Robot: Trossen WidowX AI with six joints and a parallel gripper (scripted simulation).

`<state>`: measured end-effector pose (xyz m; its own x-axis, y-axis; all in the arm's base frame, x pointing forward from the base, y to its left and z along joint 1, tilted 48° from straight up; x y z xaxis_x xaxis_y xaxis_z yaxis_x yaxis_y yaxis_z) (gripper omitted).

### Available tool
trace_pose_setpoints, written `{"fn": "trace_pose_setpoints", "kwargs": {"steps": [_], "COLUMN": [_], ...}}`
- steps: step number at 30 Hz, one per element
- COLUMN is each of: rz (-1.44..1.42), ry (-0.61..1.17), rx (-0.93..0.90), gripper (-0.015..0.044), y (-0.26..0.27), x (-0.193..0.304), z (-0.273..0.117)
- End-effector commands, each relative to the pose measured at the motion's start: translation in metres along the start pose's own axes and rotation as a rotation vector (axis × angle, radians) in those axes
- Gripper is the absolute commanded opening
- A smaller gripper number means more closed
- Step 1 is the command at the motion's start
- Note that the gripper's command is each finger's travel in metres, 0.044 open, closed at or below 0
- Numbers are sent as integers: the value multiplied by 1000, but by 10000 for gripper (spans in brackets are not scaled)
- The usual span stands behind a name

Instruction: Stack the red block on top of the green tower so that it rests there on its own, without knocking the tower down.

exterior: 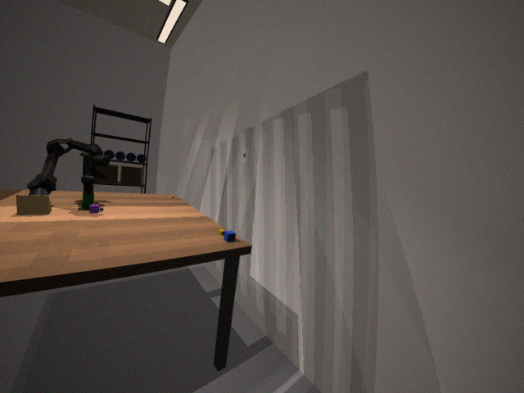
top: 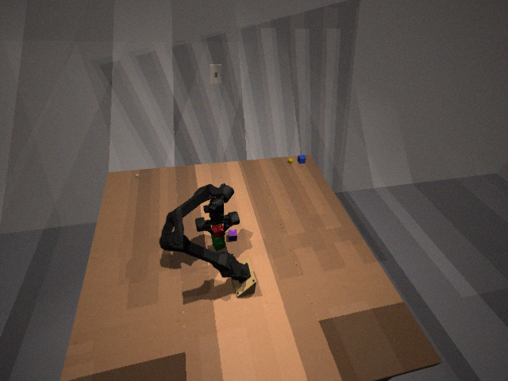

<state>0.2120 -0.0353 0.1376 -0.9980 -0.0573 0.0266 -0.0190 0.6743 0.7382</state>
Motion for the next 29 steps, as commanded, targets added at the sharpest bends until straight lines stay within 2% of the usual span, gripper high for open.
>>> {"fn": "trace_pose_setpoints", "kwargs": {"steps": [1, 5, 29], "rz": [0, 0, 0], "ry": [1, 1, 1], "rx": [0, 0, 0], "gripper": [341, 440, 440], "y": [0, 0, 0], "x": [0, 0, 0], "z": [0, 0, 0]}}
Point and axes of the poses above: the point midway between the two fingers, 35 mm back from their tips, its own z axis out along the fingers, its own y axis across the jaws, x = y × z, the point moved 6 cm from there along -z, back along the fingers, and after that the axes turned 2 degrees about z, right-handed, at the moved point
